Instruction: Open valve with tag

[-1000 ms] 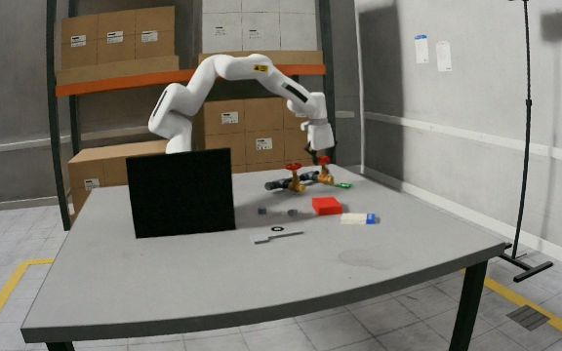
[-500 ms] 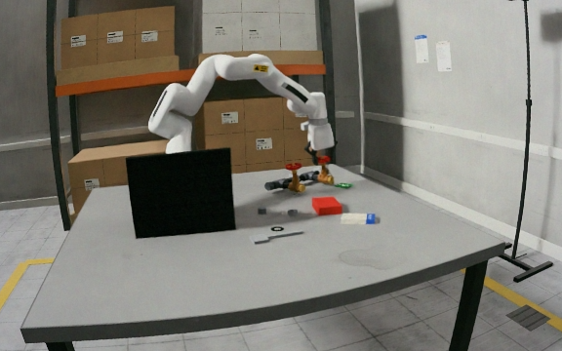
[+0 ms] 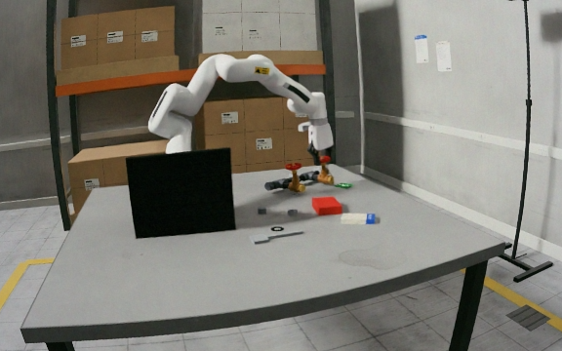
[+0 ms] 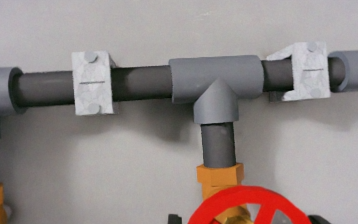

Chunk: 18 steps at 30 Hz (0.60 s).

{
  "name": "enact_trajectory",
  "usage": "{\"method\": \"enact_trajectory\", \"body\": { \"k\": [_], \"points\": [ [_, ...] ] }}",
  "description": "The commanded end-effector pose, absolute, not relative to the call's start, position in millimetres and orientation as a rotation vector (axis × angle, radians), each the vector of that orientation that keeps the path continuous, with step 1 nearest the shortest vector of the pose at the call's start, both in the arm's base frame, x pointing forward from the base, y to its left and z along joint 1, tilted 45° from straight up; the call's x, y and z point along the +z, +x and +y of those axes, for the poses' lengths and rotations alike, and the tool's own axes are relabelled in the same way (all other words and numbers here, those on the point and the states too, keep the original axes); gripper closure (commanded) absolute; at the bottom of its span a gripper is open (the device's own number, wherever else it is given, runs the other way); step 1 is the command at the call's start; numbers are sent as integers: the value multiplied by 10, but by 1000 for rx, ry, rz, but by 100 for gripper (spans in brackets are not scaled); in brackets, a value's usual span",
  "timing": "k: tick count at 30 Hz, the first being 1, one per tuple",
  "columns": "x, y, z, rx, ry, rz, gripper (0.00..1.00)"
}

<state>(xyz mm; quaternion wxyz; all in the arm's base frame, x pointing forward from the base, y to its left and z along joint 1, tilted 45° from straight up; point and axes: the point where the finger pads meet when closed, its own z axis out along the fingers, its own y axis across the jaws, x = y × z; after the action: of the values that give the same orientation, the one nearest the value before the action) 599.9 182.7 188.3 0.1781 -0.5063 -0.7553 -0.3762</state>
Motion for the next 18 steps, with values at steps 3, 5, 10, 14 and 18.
{"method": "enact_trajectory", "body": {
  "k": [3, 5, 10, 14, 18],
  "points": [
    [1895, 6009, 1816, -1125, -1276, -2282, 100],
    [1895, 6009, 1816, -1158, -1174, -2369, 100],
    [1895, 6009, 1816, -1240, -854, -2597, 100],
    [1894, 6009, 1816, -1298, -533, -2774, 100],
    [1894, 6009, 1816, -1320, -367, -2848, 100]
  ]
}}
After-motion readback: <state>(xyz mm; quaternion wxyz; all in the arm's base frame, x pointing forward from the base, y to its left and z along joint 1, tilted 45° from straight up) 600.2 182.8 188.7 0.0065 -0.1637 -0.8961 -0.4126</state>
